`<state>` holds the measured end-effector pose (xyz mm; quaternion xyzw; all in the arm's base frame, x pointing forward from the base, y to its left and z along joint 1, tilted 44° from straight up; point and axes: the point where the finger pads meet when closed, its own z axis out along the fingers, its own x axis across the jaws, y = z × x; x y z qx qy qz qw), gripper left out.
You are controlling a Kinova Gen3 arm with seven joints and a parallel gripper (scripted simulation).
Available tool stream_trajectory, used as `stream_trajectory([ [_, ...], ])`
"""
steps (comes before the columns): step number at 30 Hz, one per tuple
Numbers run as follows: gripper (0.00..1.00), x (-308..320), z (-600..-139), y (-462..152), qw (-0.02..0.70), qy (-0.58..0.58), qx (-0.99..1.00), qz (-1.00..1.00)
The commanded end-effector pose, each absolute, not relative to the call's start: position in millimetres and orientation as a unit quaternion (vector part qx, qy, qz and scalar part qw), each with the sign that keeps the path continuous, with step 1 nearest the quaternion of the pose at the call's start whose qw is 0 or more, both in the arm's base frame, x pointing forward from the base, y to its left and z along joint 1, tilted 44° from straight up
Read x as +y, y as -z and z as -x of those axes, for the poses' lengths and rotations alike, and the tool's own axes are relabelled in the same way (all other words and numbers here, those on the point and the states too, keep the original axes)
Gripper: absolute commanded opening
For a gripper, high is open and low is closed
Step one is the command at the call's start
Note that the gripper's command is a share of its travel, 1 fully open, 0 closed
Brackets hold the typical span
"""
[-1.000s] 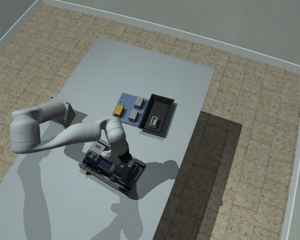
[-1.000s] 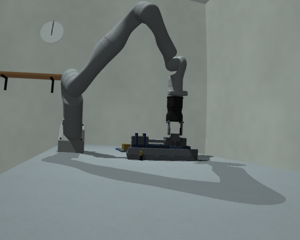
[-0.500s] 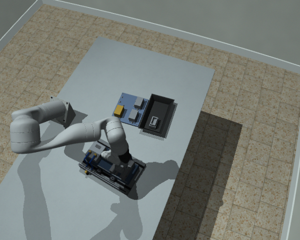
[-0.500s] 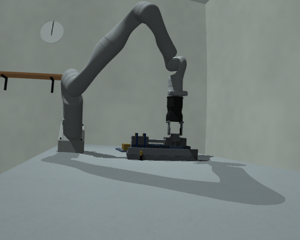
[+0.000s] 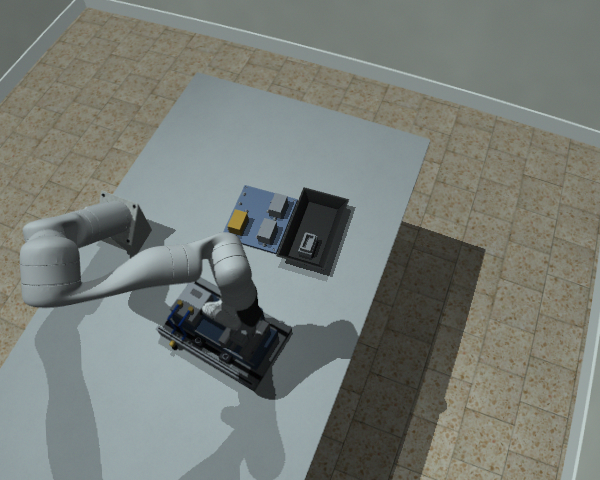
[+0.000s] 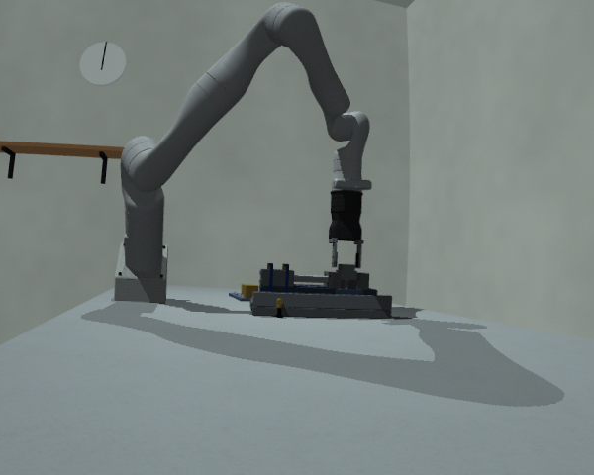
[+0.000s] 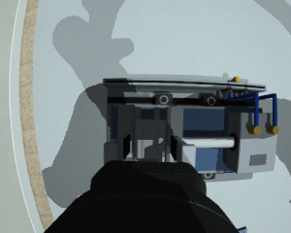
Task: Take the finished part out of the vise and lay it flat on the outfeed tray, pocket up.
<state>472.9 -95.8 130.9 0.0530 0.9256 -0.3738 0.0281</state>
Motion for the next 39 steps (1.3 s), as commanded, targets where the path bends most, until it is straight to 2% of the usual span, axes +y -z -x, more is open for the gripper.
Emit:
stream_trajectory([
  [1,1.00,-95.0,-473.4,-131.3,0.029,0.373,0.926,-0.053],
  [9,1.00,-95.0,-473.4,-131.3,0.029,0.373,0.926,-0.053],
  [10,0.00,-95.0,-473.4,-131.3,0.029,0.373,0.926,-0.053],
  [39,0.00,-95.0,-473.4,-131.3,0.029,0.373,0.926,-0.053],
])
